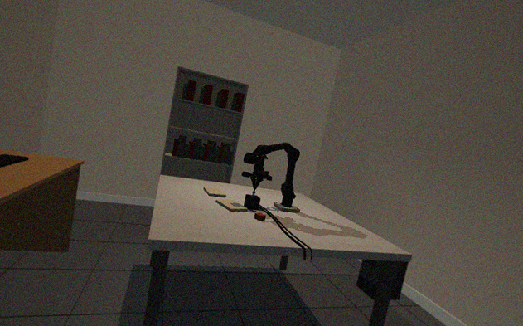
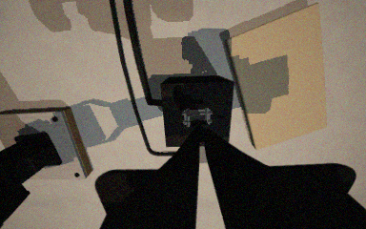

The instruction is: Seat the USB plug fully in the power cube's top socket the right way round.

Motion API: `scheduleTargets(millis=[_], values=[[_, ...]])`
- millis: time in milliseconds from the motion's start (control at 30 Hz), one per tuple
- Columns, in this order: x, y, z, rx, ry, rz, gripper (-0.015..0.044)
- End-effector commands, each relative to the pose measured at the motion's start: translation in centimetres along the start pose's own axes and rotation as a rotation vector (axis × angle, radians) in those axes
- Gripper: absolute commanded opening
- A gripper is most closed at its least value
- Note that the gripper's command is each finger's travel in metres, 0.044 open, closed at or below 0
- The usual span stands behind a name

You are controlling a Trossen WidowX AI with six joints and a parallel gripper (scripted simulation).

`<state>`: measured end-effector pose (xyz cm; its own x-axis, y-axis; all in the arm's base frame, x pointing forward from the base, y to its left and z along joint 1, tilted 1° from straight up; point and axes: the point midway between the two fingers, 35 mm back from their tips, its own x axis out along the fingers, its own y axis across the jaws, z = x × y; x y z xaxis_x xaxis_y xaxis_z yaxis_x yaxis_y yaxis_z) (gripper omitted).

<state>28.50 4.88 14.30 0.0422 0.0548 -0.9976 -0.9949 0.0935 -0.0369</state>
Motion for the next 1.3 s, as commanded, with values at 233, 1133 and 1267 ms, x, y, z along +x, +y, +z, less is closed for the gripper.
scheduleTargets(millis=[233, 1133, 1267], values=[[0.14, -0.02, 0.06, 0.006, -0.005, -0.002, 0.0], [0.47, -0.03, 0.04, 0.006, -0.005, -0.002, 0.0], [0.51, -0.03, 0.04, 0.006, -0.005, -0.002, 0.0]])
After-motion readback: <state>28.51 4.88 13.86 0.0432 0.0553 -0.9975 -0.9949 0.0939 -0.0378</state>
